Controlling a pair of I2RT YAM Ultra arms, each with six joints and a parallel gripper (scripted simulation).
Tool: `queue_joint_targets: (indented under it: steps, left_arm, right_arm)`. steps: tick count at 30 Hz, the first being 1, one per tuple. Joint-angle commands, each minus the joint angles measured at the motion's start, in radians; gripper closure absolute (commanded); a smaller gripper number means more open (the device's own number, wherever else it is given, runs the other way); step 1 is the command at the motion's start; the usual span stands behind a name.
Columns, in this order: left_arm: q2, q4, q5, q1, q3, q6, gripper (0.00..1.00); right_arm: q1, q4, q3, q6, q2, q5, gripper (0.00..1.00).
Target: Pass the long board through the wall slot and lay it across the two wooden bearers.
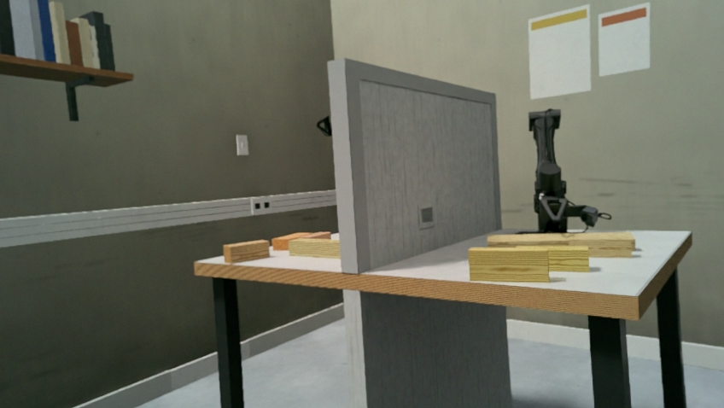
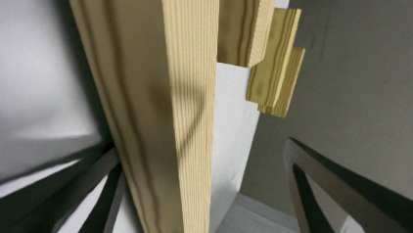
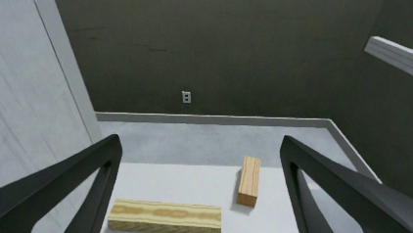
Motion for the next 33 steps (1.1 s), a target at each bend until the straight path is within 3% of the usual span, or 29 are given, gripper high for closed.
queue_joint_targets:
  steps: [1,8,10,14,16,22,24,28,33]
  left_arm:
    - [0.011,0.026,-0.008,0.009,0.039,0.012,0.05]
    - [0.007,0.023,-0.008,0.009,0.048,0.012,0.05]
    - [-0.046,-0.029,-0.01,0.006,-0.039,0.012,0.05]
    - [-0.125,-0.093,-0.009,0.003,-0.023,0.012,0.05]
    - [-0.134,-0.067,-0.011,0.002,0.031,0.011,0.05]
    - [-0.128,-0.058,-0.007,0.0,0.007,0.012,0.05]
    - [-0.156,-0.194,-0.007,-0.004,-0.042,0.014,0.05]
    - [-0.252,-0.284,-0.005,-0.009,-0.043,0.015,0.05]
    - [-0.525,-0.487,-0.004,-0.008,-0.015,0.011,0.05]
  right_arm:
    - [-0.011,-0.016,0.03,-0.001,-0.026,0.005,0.0]
    - [-0.011,-0.016,0.03,-0.001,-0.026,0.005,0.0]
    - [-0.011,-0.016,0.03,-0.001,-0.026,0.005,0.0]
    - [-0.011,-0.016,0.03,-0.001,-0.026,0.005,0.0]
    - [-0.011,-0.016,0.03,-0.001,-0.026,0.005,0.0]
    - [-0.011,-0.016,0.03,-0.001,-0.026,0.005,0.0]
    - [-0.011,-0.016,0.03,-0.001,-0.026,0.005,0.0]
    - [-0.011,-0.016,0.03,-0.001,-0.026,0.005,0.0]
    - [-0.011,-0.016,0.03,-0.001,-0.026,0.005,0.0]
